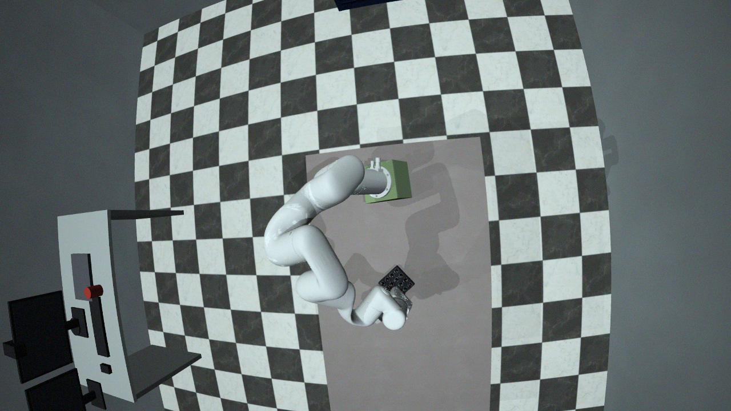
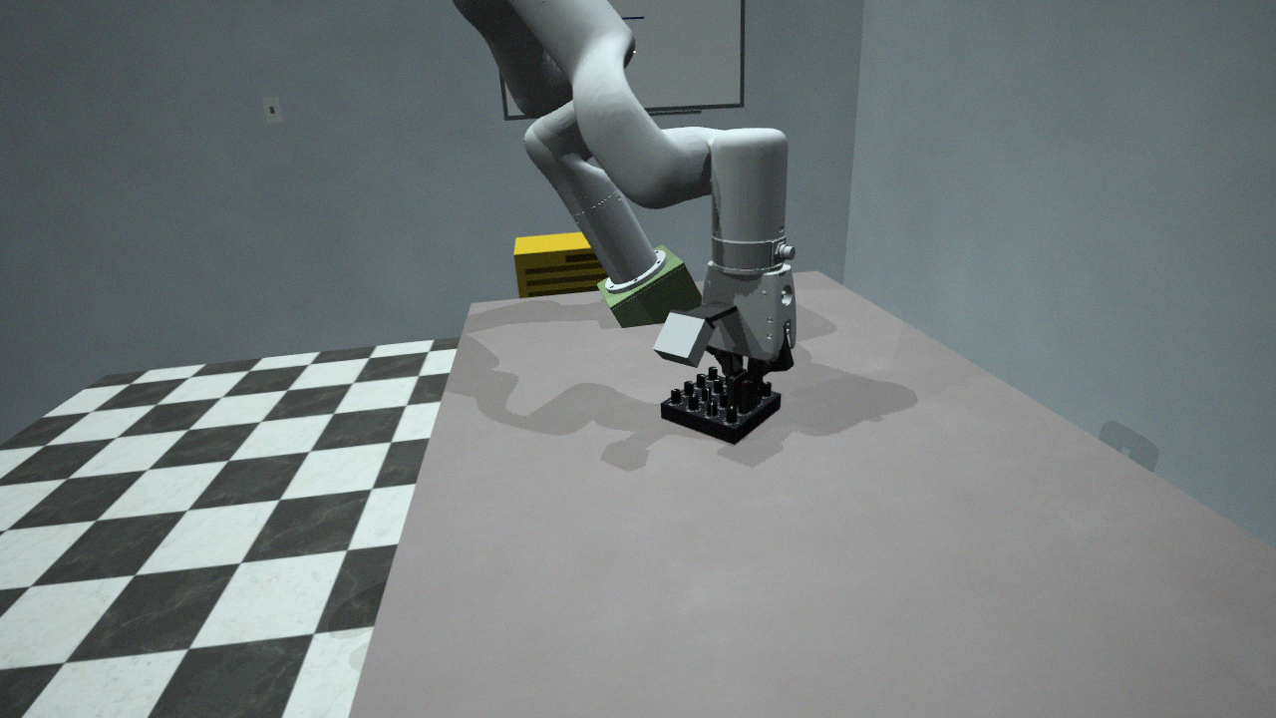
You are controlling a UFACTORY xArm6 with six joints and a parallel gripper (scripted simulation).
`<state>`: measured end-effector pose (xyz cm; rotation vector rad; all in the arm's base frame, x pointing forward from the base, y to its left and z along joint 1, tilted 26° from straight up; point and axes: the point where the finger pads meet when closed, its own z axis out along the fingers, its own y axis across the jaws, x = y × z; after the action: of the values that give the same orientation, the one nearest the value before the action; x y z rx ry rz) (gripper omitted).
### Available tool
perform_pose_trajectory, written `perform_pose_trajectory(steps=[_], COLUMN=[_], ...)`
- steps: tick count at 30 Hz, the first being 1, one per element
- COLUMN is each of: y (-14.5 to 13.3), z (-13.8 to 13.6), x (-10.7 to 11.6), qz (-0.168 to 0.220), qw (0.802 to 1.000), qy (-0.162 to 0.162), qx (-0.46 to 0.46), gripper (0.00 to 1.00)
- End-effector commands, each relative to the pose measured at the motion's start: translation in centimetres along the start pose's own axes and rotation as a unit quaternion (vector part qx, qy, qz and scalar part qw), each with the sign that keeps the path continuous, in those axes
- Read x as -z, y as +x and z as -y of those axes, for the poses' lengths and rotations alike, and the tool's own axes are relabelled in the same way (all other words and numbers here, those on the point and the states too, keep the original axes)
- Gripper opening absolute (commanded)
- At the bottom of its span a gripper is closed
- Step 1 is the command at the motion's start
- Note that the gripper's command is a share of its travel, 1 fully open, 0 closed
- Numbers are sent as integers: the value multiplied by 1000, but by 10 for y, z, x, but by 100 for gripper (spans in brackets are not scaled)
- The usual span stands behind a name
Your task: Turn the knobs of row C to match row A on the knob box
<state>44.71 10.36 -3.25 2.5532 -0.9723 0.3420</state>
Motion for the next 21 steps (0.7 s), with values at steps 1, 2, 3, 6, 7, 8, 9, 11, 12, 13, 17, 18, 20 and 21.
perform_pose_trajectory(steps=[1,2,3,6,7,8,9,11,12,13,17,18,20,21], y=[1,1,1,1,1,1,1,1,1,1,1,1,1,1], z=[1,1,1,1,1,1,1,1,1,1,1,1,1,1], x=[2,2,2,1,1,1,1,1,1,1,1,1,1,1], qz=[-1,-1,-1,-1,-1,-1,-1,-1,-1,-1,-1,-1,-1,-1], qw=[1000,1000,1000,1000,1000,1000,1000,1000,1000,1000,1000,999,999,999], qy=[2,2,2,2,2,2,2,2,2,2,2,2,2,2], qx=[0,0,1,4,5,7,9,9,11,14,28,32,42,47], gripper=[8,8,8,8,8,8,8,8,8,8,8,8,8,8])
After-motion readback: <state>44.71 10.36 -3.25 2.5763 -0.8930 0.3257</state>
